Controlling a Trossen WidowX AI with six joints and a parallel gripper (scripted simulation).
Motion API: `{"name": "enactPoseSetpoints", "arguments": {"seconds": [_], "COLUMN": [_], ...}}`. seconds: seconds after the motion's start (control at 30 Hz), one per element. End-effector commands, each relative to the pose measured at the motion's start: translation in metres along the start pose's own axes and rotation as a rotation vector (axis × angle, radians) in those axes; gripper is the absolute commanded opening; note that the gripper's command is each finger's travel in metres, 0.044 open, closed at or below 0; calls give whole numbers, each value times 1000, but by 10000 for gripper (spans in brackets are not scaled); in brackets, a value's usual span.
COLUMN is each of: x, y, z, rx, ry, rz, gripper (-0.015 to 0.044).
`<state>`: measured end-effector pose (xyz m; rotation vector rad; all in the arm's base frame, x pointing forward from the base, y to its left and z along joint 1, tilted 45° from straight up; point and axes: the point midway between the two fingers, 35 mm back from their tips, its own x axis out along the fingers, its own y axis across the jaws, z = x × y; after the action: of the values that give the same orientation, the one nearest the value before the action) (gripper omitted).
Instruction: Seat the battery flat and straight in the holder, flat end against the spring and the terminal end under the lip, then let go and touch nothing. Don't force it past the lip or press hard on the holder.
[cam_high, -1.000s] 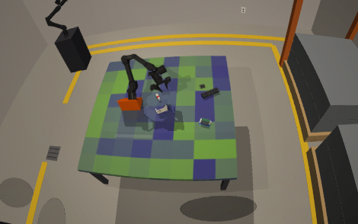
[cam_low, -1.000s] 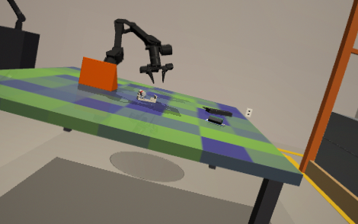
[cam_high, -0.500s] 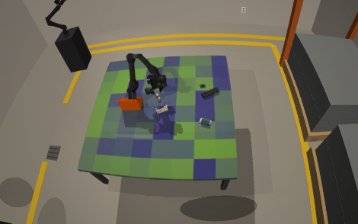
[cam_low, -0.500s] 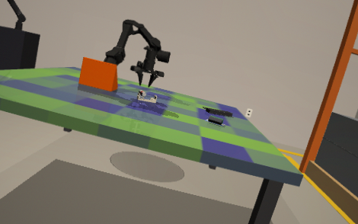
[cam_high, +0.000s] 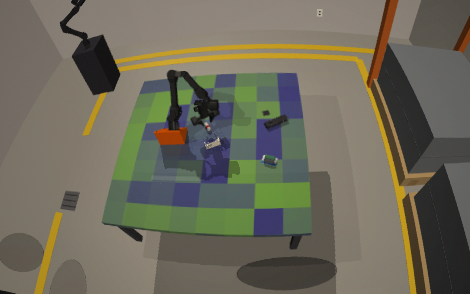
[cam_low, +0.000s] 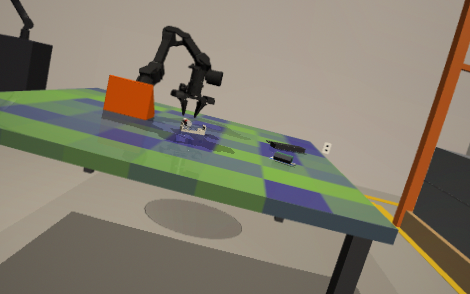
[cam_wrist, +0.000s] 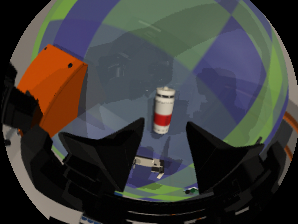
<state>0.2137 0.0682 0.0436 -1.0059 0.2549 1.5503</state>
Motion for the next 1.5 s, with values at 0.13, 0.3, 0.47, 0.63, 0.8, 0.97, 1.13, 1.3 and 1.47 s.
{"name": "enactPoseSetpoints", "arguments": {"seconds": [0.13,0.3,0.47,0.63,0.8,0.97,1.13,1.3,1.47], "x": [14,22,30,36,36,36,35,9,-14], "y": [2,2,2,3,3,3,2,2,2], "z": [1,1,2,3,3,3,3,1,2], "rx": [9,9,9,9,9,9,9,9,9], "ry": [-10,-10,-12,-14,-14,-14,-14,-9,-12], "rz": [4,3,2,1,1,1,1,4,2], "gripper": [246,246,246,246,141,89,84,84,84]}}
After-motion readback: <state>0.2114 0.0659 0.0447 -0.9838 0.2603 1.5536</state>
